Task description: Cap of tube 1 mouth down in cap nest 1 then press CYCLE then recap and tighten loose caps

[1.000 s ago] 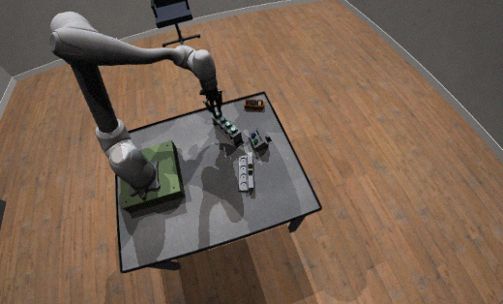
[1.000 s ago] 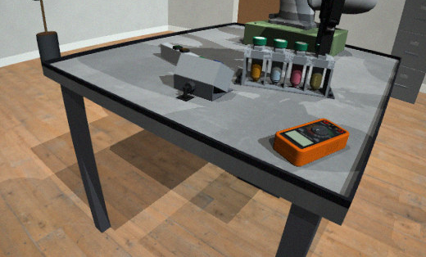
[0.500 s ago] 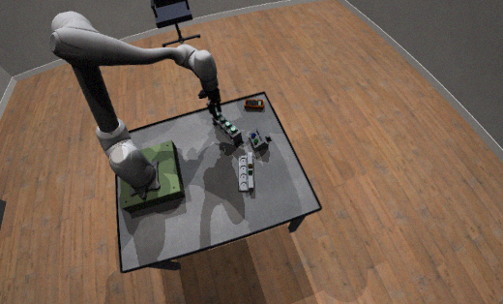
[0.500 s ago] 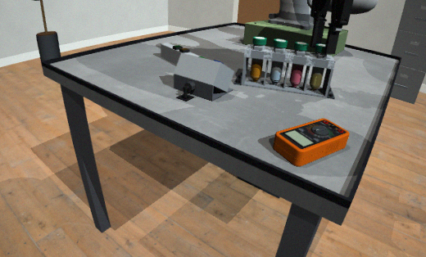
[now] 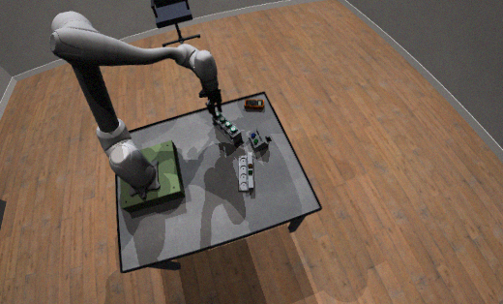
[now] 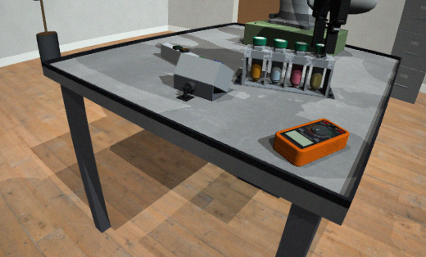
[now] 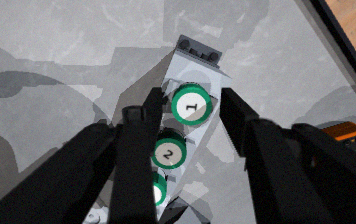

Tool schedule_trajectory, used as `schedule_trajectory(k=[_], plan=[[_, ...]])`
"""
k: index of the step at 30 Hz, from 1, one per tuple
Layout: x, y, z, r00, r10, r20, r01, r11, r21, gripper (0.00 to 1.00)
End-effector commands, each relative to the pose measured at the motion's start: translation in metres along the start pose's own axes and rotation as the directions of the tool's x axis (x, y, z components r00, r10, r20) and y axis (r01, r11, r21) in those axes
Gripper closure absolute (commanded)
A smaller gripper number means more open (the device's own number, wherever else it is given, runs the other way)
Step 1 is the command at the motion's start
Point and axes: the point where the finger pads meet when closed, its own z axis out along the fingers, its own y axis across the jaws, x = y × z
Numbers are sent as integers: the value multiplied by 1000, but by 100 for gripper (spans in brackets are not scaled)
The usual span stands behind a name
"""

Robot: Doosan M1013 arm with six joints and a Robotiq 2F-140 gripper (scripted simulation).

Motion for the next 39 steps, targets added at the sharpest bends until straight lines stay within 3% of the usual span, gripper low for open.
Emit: schedule_trajectory(k=[1,3,6,9,14,23,24,38,39], plan=[[0,0,0,961,276,7,-276,961,0,59],[0,0,0,961,276,7,-276,961,0,59],[0,0,0,867,498,5,-498,867,-2,59],[0,0,0,785,620,5,-620,785,-3,59],[0,0,0,601,800,6,-800,601,-5,59],[0,0,0,601,800,6,-800,601,-5,59],[0,0,0,601,800,6,-800,601,-5,70],[0,0,-1,601,799,6,-799,601,-5,70],[0,0,0,640,769,6,-769,640,-4,70]])
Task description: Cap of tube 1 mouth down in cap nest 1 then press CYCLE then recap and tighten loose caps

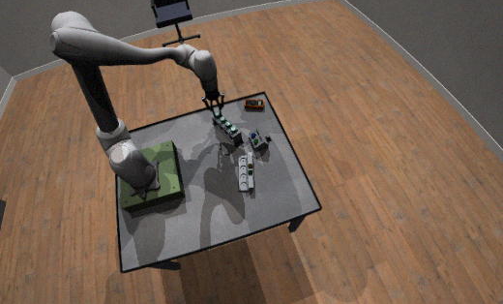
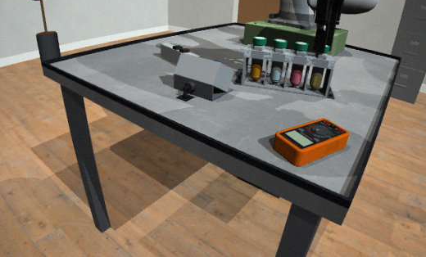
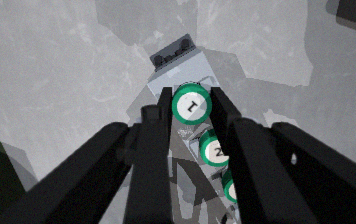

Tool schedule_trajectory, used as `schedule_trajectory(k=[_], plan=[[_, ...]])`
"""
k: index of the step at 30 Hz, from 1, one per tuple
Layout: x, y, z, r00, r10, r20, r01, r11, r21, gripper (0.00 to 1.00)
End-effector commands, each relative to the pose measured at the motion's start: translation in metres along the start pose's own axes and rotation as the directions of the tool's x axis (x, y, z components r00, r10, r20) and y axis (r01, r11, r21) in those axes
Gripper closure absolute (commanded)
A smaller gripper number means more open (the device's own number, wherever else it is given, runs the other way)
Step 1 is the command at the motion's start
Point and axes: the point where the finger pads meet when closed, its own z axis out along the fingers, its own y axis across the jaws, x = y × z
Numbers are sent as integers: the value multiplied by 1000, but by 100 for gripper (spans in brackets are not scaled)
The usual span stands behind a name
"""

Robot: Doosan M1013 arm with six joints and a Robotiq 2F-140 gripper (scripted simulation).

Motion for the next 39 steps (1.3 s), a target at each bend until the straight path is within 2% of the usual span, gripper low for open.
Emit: schedule_trajectory(k=[1,4,7,13,15,22,28,29,39], plan=[[0,0,0,995,-99,0,99,995,-1,70],[0,0,0,969,-247,0,247,969,-1,70],[0,0,0,921,-389,0,389,921,-1,70],[0,0,0,765,-644,0,644,765,-1,70],[0,0,0,765,-644,0,644,765,-1,70],[0,0,0,500,-866,0,866,500,-1,70],[0,0,0,500,-866,0,866,500,-1,70],[0,0,-1,500,-866,0,866,500,-1,59],[0,0,-1,500,-866,0,866,500,-1,59]])
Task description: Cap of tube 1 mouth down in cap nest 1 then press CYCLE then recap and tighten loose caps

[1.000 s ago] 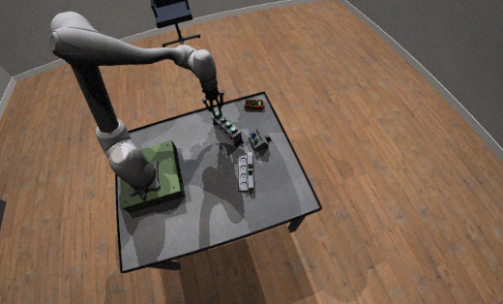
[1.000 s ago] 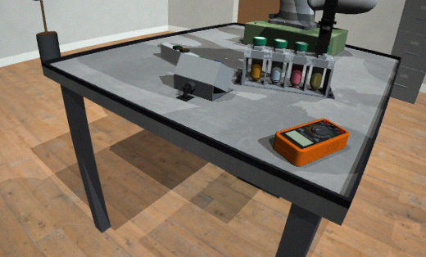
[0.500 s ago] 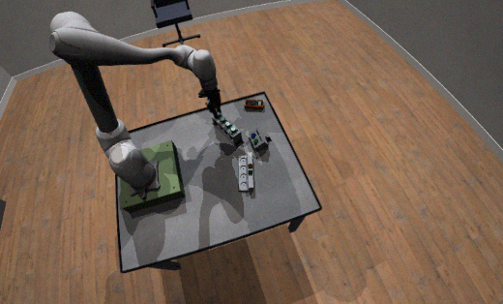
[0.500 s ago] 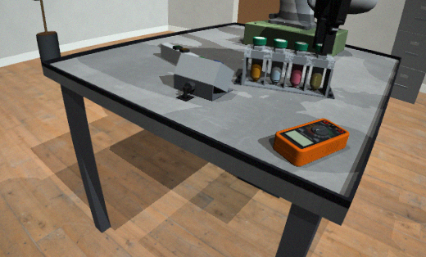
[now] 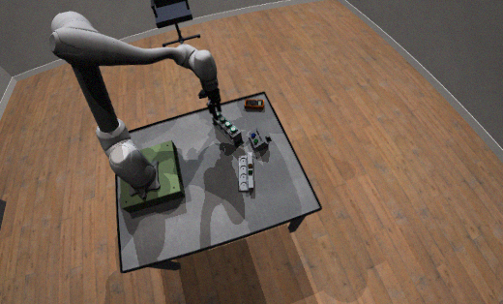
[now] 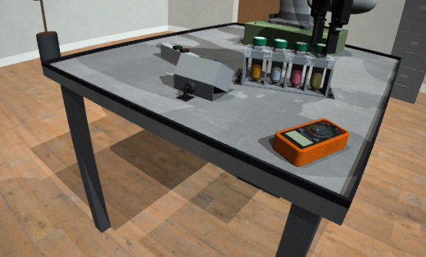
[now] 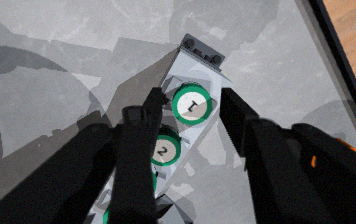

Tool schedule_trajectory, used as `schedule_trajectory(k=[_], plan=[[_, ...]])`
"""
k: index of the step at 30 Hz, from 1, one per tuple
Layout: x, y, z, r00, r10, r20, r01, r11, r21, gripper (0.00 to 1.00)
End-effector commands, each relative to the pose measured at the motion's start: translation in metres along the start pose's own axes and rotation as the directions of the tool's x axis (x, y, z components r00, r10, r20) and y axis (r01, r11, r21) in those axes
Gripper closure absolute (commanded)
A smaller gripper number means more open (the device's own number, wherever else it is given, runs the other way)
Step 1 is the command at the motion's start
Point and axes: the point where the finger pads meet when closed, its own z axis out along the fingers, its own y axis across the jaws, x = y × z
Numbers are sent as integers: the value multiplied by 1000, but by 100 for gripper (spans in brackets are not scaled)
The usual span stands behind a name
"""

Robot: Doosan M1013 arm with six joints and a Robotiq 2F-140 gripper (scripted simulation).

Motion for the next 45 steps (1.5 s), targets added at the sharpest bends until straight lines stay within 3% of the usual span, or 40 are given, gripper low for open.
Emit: schedule_trajectory(k=[1,2,6,8,10,13,21,29,30,44,45], plan=[[0,0,-1,1000,0,0,0,1000,-1,59],[0,0,-1,1000,0,0,0,1000,-1,59],[0,0,0,951,308,0,-308,951,-1,59],[0,0,0,919,395,-1,-395,919,-1,59],[0,0,0,919,395,-1,-395,919,-1,59],[0,0,0,798,603,-2,-603,798,-1,59],[0,0,0,500,866,-1,-866,500,-1,59],[0,0,0,500,866,-1,-866,500,-1,59],[0,0,0,500,866,-1,-866,500,-1,70],[0,0,0,500,866,-1,-866,500,-1,70],[0,0,0,543,840,-1,-840,543,-1,70]])
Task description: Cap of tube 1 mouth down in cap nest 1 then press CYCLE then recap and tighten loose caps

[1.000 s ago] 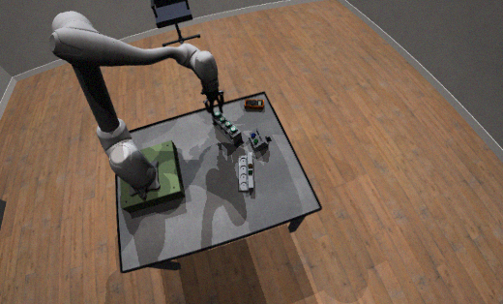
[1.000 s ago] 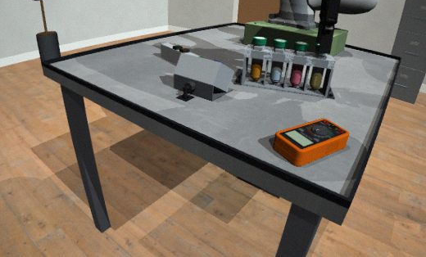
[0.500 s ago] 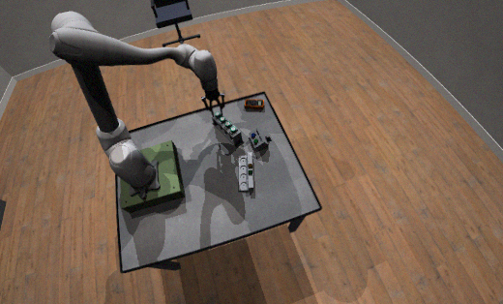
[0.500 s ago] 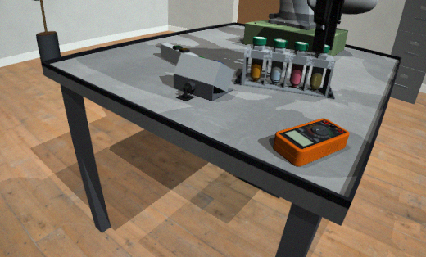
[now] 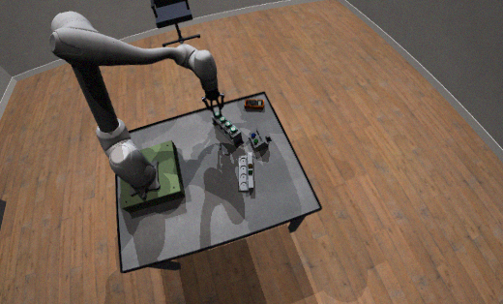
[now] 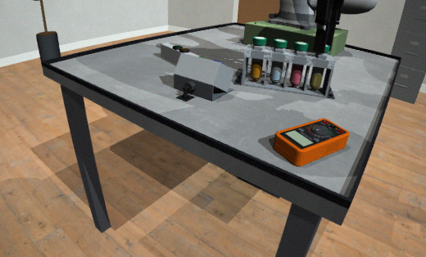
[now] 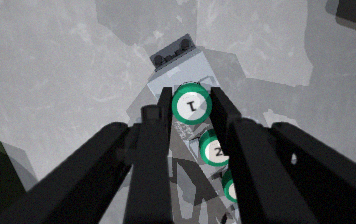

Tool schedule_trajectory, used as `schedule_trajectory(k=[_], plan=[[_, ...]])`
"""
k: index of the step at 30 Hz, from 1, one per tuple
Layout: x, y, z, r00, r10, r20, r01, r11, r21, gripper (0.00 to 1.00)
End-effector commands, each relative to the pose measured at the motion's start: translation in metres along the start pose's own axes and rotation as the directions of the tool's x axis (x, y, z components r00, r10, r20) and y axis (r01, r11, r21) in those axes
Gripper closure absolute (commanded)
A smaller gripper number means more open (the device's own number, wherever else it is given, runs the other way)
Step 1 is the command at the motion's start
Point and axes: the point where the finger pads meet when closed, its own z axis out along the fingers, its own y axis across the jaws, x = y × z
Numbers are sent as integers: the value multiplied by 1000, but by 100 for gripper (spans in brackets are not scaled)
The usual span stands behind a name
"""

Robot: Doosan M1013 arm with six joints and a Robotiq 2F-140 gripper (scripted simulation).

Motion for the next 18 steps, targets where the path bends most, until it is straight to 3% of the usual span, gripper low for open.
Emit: schedule_trajectory(k=[1,7,14,16,18], plan=[[0,0,-1,995,-100,-1,100,995,-1,70],[0,0,0,921,-389,0,389,921,-1,70],[0,0,0,732,-681,0,681,732,-1,70],[0,0,0,732,-681,0,681,732,-1,70],[0,0,0,660,-751,0,751,660,-1,70]])
